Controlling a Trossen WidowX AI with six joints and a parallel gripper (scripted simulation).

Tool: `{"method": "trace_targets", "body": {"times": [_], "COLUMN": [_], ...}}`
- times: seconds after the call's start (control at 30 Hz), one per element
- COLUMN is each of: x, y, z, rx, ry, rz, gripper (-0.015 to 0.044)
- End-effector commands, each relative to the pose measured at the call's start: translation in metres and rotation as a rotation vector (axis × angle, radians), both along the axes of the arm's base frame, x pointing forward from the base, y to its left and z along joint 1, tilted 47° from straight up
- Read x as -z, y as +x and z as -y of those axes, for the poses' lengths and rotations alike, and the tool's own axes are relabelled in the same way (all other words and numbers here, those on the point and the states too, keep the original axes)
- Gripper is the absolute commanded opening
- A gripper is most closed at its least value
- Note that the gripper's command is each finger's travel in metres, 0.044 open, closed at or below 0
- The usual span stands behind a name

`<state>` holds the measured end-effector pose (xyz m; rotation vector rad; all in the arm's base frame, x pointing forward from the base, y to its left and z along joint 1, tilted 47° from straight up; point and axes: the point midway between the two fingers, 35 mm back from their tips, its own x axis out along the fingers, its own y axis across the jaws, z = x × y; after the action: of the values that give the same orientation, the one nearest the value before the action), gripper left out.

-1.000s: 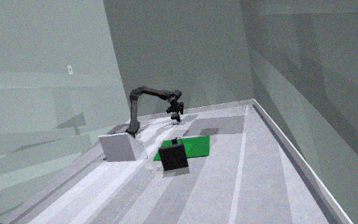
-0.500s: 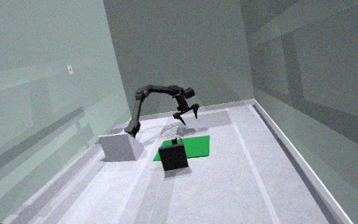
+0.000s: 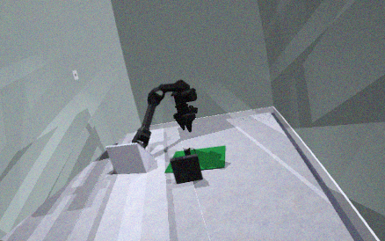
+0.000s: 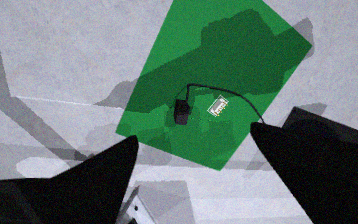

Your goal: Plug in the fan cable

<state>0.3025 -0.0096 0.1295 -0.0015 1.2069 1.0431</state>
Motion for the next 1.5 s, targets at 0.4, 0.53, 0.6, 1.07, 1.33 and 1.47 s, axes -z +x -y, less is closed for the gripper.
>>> {"method": "trace_targets", "body": {"times": [0.4, 0.53, 0.6, 1.07, 1.33, 1.47], "x": [0.011, 0.037, 0.054, 0.079, 0.088, 0.093], "y": [-0.023, -0.022, -0.024, -0.03, -0.031, -0.031], "z": [0.028, 0.003, -0.016, -0.044, -0.053, -0.058], "rx": [0.204, 0.203, 0.201, 0.197, 0.197, 0.197], "ry": [0.068, 0.072, 0.077, 0.087, 0.087, 0.087], "rz": [-0.232, -0.234, -0.237, -0.242, -0.242, -0.241], "gripper": [0.044, 0.044, 0.044, 0.044, 0.044, 0.044]}}
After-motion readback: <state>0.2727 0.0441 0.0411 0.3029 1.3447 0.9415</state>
